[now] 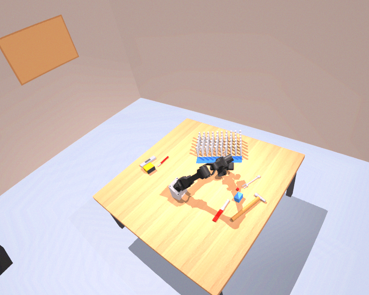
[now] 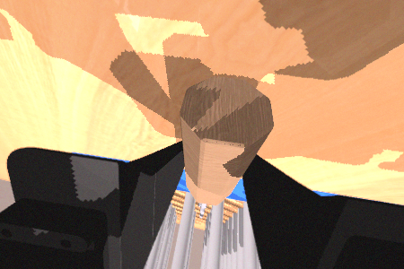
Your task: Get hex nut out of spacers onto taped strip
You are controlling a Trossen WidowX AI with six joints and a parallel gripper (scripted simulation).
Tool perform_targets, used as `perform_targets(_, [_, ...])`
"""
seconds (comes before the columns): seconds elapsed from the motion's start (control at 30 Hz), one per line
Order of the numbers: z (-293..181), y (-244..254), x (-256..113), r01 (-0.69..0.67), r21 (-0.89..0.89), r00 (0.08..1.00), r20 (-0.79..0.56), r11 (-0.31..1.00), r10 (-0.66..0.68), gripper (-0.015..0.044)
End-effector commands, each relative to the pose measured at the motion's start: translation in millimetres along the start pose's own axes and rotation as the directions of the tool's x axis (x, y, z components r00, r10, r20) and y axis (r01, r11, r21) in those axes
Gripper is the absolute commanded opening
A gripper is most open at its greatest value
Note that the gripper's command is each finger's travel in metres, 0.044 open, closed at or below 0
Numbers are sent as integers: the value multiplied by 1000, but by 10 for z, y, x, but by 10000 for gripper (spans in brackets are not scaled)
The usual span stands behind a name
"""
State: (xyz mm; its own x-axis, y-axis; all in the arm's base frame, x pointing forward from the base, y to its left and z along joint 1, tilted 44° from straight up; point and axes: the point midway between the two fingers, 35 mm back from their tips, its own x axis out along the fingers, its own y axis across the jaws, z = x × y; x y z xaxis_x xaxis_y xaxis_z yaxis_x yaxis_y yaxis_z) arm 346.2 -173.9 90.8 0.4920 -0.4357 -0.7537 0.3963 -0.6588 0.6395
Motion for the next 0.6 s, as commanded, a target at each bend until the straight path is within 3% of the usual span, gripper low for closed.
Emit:
perform_targets(0.0, [30,-16,-26,5,-3,1000,-5,1000,-5,0])
perform_targets(0.57, [130,-15,-93,5,-4,1000,-5,1000,-5,0])
